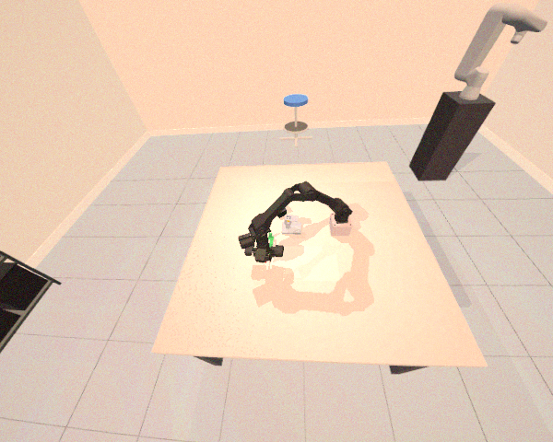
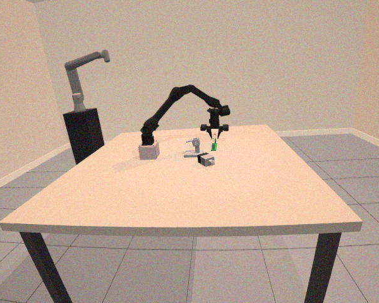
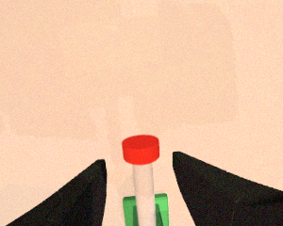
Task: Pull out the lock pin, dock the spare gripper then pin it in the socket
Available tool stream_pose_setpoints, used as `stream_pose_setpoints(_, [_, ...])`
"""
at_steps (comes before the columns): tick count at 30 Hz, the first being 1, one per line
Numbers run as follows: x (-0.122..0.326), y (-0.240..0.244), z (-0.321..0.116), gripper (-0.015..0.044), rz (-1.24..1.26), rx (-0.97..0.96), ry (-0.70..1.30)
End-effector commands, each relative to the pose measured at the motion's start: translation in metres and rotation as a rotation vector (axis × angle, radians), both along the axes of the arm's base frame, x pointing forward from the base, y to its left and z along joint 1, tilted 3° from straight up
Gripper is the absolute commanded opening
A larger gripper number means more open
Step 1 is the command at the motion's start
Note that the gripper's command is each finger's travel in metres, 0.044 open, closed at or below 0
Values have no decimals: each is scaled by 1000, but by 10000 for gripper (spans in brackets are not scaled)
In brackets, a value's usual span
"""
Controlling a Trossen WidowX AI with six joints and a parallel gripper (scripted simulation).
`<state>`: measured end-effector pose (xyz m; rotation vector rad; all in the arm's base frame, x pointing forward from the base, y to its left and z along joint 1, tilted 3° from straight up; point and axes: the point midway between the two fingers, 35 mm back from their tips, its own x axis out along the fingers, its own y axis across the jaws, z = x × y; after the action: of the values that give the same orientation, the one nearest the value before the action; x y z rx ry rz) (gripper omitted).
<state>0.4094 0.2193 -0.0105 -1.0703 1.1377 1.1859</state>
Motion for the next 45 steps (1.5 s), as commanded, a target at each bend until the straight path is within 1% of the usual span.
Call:
stream_pose_setpoints(1, [0, 0, 6, 200, 0, 0, 0])
stream_pose_setpoints(32, [-9, -1, 74, 200, 7, -9, 19])
stream_pose_setpoints(33, [-9, -1, 65, 226, 7, -10, 19])
stream_pose_setpoints(37, [-9, -1, 65, 331, 7, -10, 19])
stream_pose_setpoints(39, [-9, -9, 73, 279, 7, -14, 11])
stream_pose_setpoints(43, [-12, -54, 118, 180, 4, -43, -36])
stream_pose_setpoints(45, [-14, -62, 126, 180, 3, -49, -44])
